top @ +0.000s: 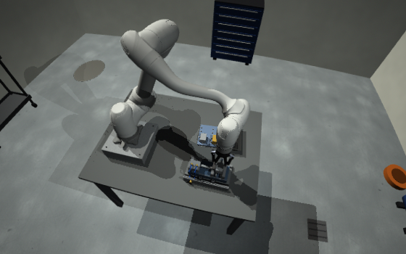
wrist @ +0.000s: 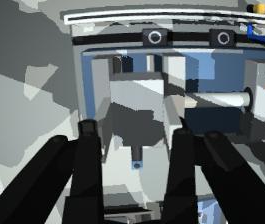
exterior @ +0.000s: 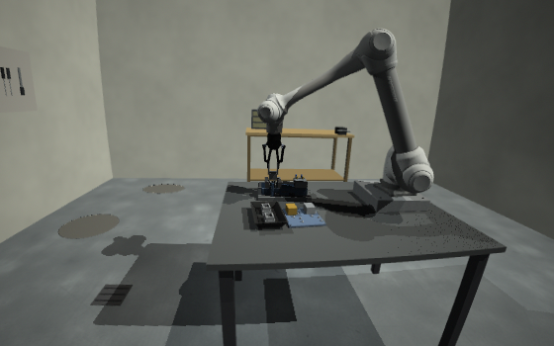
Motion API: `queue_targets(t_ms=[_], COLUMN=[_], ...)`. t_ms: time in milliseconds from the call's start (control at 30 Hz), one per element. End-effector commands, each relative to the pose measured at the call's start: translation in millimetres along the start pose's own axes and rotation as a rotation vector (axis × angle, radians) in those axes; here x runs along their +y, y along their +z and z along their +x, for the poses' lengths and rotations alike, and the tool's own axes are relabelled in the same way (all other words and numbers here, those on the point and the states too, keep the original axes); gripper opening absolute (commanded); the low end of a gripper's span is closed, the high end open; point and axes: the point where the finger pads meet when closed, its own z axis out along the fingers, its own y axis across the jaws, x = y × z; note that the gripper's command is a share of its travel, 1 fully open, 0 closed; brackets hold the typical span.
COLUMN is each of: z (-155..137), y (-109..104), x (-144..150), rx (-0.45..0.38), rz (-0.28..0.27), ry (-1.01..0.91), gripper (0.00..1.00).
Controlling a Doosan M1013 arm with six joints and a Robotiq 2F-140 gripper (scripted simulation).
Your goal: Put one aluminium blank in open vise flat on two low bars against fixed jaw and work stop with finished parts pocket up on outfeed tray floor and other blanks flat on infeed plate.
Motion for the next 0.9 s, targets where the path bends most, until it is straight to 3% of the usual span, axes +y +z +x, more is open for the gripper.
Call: queue_targets(t_ms=[0, 867], z=[-0.1, -0.3], y=[3.7, 10.6], x=[0.7, 0.7], rx=[0.003, 0.003], rz=[-0.003, -0.003], ry=[-0.006, -0.006], gripper=[0.0, 0.0])
